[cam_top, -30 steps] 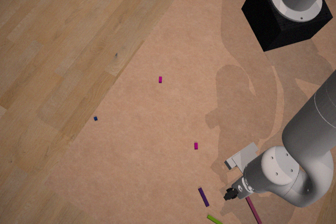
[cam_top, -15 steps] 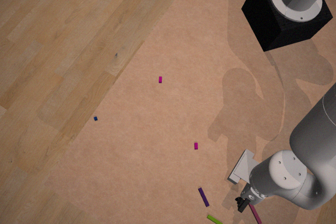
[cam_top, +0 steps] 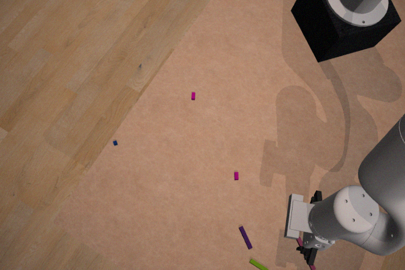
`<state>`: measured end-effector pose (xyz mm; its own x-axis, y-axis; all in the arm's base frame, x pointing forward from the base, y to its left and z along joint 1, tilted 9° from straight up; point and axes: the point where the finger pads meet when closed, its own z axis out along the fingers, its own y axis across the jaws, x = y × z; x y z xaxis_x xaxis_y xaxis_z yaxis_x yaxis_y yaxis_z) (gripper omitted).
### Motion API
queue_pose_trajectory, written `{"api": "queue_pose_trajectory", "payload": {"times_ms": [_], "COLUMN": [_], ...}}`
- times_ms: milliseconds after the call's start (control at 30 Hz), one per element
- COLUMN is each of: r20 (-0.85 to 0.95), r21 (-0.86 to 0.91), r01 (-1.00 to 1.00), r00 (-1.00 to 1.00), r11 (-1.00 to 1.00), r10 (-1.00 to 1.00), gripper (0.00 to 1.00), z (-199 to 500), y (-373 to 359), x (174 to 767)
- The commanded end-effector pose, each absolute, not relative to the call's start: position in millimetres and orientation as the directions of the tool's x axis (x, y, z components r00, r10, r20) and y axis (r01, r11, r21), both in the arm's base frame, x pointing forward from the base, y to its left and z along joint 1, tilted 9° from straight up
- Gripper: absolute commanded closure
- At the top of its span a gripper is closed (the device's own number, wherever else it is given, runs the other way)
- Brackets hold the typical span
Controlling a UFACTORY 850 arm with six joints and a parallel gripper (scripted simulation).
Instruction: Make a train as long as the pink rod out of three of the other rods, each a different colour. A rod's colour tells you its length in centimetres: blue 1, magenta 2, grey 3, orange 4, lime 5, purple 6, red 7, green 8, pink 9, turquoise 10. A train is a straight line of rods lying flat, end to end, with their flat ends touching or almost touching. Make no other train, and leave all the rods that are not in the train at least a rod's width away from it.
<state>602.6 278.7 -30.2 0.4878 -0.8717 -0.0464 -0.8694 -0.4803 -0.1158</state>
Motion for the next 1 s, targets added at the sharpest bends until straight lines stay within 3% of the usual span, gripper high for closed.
{"api": "queue_pose_trajectory", "payload": {"times_ms": [0, 500, 967], "r20": [-0.054, -0.013, -0.009], "r21": [-0.138, -0.147, -0.147], "r01": [-0.777, -0.574, -0.553], "r00": [0.626, 0.815, 0.83], "r11": [-0.615, -0.805, -0.82], "r10": [-0.778, -0.579, -0.558], "gripper": [0.0, 0.0, 0.0], "z": [-28.2, -26.5, -26.3], "y": [286.0, 298.2, 299.3], "x": [602.2, 599.5, 599.2]}}
